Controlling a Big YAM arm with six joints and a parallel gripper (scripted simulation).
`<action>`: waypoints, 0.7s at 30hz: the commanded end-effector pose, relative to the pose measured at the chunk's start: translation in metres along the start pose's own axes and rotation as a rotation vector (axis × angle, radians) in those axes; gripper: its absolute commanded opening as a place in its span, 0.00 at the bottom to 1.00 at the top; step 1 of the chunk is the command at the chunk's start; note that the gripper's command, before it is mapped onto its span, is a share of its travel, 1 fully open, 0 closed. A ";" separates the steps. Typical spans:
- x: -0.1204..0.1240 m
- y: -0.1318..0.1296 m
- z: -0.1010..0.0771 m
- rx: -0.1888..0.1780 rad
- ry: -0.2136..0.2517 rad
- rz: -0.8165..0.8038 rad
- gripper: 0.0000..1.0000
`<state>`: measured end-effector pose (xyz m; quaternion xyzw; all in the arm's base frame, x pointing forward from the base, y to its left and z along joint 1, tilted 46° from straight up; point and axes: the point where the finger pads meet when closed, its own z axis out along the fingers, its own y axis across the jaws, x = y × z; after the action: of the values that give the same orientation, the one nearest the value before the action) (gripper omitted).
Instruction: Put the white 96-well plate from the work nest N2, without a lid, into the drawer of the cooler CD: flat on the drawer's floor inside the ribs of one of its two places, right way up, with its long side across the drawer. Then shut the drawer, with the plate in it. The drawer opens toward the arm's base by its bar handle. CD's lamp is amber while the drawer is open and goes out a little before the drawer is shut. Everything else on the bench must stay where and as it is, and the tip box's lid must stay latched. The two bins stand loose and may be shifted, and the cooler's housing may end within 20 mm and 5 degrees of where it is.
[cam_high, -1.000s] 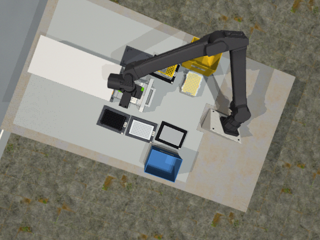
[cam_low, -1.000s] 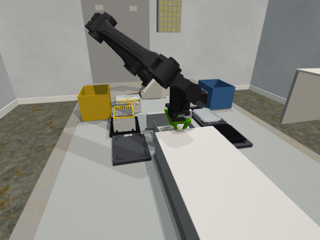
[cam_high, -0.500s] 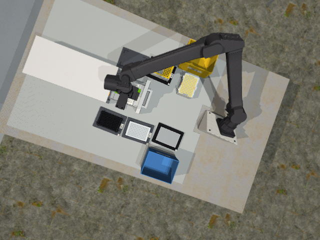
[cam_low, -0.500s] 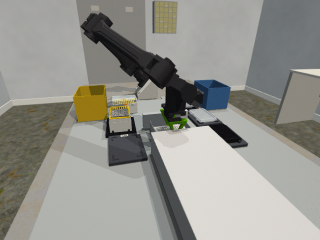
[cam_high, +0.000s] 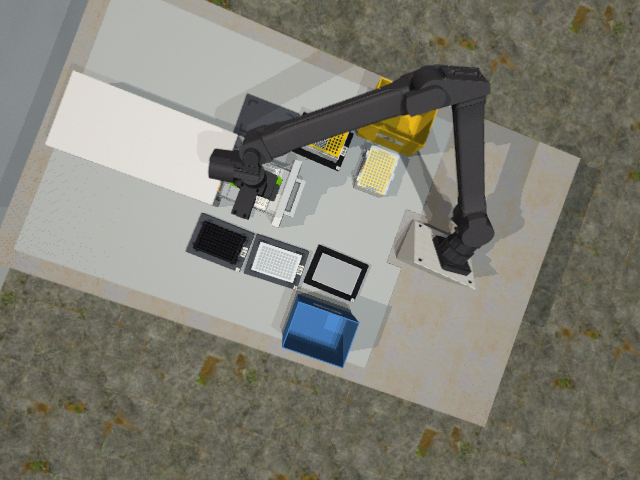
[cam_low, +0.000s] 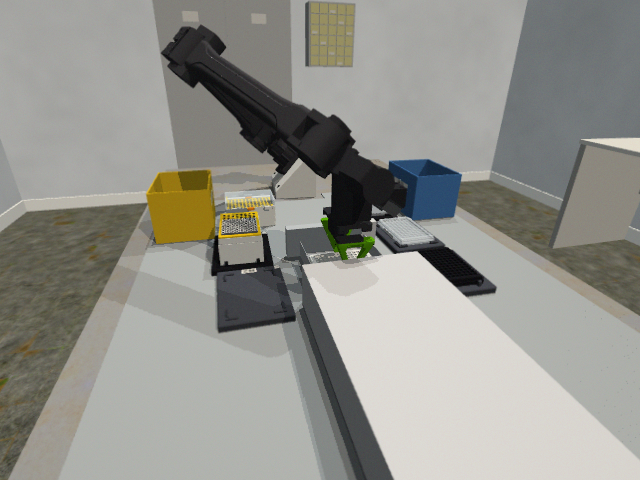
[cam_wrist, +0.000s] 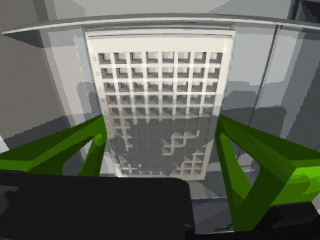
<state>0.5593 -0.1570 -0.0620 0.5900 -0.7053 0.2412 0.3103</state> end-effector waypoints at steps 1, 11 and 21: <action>-0.015 0.005 0.009 -0.007 0.000 -0.006 0.00; -0.015 0.005 0.008 -0.007 0.000 -0.006 0.00; -0.015 0.006 0.008 -0.012 0.001 -0.014 1.00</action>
<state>0.5580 -0.1573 -0.0633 0.5897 -0.7055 0.2408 0.3107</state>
